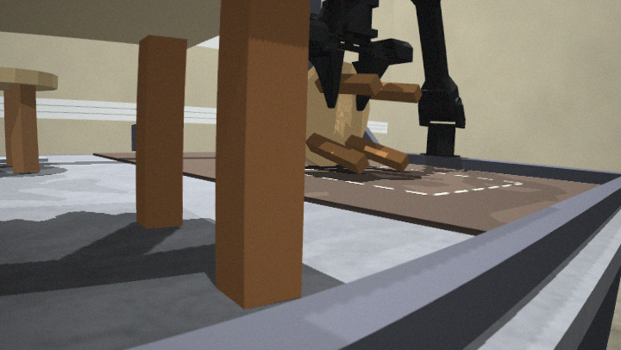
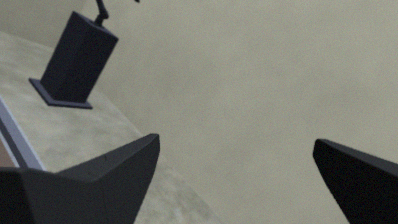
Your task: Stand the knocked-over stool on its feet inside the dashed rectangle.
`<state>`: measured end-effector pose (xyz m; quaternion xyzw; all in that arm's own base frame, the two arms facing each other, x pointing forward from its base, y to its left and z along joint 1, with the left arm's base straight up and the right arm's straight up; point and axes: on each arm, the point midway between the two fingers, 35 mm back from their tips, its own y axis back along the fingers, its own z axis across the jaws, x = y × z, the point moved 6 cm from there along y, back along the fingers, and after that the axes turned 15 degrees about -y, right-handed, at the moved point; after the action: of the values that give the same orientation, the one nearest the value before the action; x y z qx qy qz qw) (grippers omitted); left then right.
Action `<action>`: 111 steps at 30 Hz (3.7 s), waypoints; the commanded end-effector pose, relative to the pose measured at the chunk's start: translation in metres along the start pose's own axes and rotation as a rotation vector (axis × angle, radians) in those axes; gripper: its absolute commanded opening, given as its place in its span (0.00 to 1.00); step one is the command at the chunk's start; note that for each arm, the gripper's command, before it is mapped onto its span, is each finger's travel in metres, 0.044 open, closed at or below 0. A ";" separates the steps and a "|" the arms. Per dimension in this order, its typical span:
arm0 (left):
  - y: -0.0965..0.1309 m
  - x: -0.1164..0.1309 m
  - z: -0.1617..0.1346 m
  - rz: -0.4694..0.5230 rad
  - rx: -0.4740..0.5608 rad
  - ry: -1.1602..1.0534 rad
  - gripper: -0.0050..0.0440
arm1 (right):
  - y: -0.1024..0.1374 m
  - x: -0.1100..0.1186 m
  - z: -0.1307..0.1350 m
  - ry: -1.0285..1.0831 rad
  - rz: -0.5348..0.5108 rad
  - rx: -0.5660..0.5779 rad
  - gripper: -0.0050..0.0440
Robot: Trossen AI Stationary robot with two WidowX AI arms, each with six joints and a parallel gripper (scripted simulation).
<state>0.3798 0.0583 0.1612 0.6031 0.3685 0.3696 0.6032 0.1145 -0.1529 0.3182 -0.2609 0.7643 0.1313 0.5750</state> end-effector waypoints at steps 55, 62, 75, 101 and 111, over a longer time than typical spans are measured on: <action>0.105 -0.039 -0.010 0.011 -0.046 0.717 0.45 | 0.001 -0.006 -0.002 -0.002 -0.017 0.004 0.92; 0.113 -0.062 -0.018 -0.006 -0.052 1.078 0.45 | 0.001 -0.006 -0.002 -0.002 -0.017 0.004 0.92; 0.118 -0.081 -0.025 -0.022 -0.061 1.718 0.45 | 0.001 -0.006 -0.002 -0.002 -0.017 0.004 0.92; 0.112 -0.080 -0.024 -0.018 -0.048 1.781 0.45 | 0.001 -0.006 -0.002 -0.002 -0.017 0.004 0.92; 0.091 -0.078 -0.020 -0.006 -0.012 1.784 0.45 | 0.001 -0.006 -0.002 -0.002 -0.017 0.004 0.92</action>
<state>0.3257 -0.0026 0.2562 0.0930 0.7005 0.7013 0.0944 0.1145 -0.1529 0.3182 -0.2609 0.7643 0.1313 0.5750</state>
